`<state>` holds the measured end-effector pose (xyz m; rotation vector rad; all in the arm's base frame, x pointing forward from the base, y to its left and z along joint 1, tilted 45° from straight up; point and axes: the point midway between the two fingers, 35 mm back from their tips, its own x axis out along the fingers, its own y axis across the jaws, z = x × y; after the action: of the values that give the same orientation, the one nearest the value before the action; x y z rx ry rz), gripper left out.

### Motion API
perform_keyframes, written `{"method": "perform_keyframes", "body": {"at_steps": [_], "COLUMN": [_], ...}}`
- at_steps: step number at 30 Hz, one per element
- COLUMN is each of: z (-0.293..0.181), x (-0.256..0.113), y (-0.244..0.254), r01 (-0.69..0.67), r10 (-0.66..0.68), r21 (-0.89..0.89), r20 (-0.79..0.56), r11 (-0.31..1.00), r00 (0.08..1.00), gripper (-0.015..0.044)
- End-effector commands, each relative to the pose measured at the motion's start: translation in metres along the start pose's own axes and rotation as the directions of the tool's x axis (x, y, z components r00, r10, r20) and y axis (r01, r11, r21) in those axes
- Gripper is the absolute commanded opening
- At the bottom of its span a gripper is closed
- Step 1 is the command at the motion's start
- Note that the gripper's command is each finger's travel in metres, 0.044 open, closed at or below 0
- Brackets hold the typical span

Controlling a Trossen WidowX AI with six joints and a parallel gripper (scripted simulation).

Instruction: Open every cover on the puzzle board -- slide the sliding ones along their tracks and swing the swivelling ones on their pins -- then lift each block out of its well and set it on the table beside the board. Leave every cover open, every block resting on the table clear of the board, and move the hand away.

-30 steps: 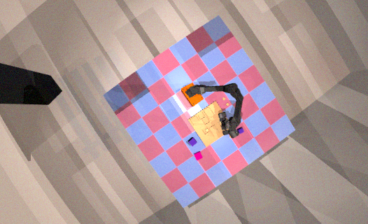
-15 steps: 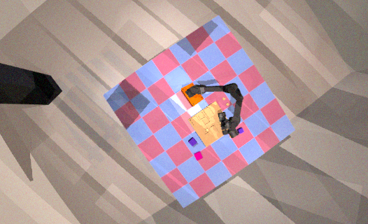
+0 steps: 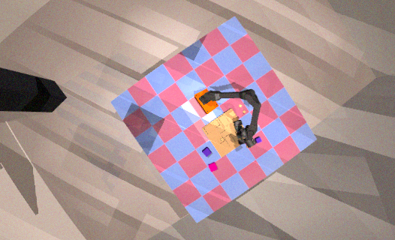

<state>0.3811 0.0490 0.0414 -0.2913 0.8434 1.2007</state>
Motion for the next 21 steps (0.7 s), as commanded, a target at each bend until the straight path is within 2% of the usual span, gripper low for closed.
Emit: {"method": "perform_keyframes", "body": {"at_steps": [1,5,21], "z": [0.0,0.0,0.0], "x": [0.0,0.0,-0.015], "y": [0.0,0.0,-0.001], "r01": [0.0,0.0,0.0], "r10": [0.0,0.0,0.0], "r21": [0.0,0.0,0.002], "r20": [0.0,0.0,0.0], "r11": [1.0,1.0,1.0], "r00": [1.0,1.0,1.0], "gripper": [0.0104,0.008,0.008]}}
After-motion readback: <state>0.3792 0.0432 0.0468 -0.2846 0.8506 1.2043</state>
